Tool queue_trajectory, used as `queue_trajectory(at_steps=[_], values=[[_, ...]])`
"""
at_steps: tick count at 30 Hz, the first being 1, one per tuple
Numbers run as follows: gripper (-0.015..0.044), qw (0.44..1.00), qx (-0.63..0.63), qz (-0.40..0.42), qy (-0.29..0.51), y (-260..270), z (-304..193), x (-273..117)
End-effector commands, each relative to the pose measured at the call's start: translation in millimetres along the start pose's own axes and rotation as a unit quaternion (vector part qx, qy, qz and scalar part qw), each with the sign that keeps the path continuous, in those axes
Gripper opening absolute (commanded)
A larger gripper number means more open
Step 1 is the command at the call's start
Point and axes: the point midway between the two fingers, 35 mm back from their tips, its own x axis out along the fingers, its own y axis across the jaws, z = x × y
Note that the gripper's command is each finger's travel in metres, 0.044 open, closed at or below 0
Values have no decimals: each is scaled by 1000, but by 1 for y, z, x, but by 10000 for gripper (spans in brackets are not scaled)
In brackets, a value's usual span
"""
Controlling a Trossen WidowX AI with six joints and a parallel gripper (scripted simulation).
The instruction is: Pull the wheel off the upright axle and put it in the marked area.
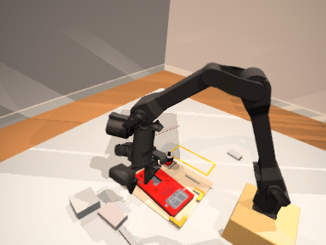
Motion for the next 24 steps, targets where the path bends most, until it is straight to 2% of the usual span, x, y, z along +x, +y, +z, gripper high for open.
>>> queue_trajectory(at_steps=[1, 13, 24], values=[[300, 999, -10, -27, -33, -48, 25, -26], [300, 991, -25, -119, -60, -188, 45, -84], [300, 990, -25, -124, -59, -193, 37, -86]])
